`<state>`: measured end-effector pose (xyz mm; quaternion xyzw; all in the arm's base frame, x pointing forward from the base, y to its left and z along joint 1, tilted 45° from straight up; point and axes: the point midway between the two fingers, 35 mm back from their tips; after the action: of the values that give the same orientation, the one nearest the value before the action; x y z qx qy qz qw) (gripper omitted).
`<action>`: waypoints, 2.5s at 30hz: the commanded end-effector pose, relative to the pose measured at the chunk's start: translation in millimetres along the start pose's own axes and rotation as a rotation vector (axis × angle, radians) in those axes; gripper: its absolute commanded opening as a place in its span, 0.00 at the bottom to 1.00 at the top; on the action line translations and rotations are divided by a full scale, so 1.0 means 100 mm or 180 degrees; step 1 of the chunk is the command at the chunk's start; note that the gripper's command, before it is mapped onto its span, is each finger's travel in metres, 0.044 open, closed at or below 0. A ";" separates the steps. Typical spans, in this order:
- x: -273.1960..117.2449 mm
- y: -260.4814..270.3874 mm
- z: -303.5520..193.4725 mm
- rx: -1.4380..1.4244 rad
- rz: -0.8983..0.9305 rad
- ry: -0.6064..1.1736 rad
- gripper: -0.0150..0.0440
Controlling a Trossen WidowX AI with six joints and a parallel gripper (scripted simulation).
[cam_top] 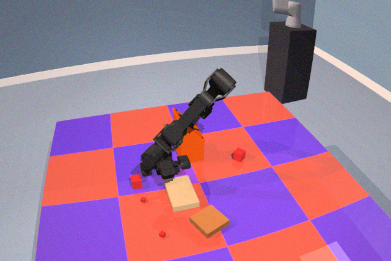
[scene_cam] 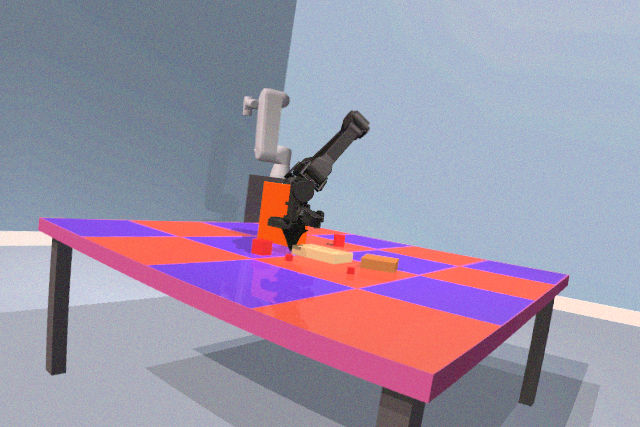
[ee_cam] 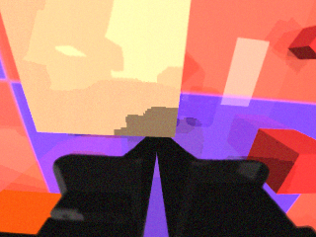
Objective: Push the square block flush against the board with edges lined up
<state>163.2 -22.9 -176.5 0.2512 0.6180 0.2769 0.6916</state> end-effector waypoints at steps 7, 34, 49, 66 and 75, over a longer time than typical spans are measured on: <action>-0.01 -0.05 0.18 0.0001 -0.0010 -0.0031 0.25; -0.02 -0.10 0.59 -0.0002 -0.0011 -0.0035 0.25; -0.02 -0.11 0.81 -0.0005 -0.0009 -0.0038 0.25; -0.02 -0.11 0.83 -0.0005 -0.0009 -0.0038 0.25; -0.01 -0.10 0.68 -0.0004 -0.0007 -0.0036 0.25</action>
<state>238.7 -32.5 -174.2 0.2534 0.6128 0.2739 0.6966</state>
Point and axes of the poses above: the point midway between the two fingers, 35 mm back from their tips, its own x axis out along the fingers, its own y axis across the jaws, z = x × y, and after that the axes turned 8 degrees about -x, right-handed
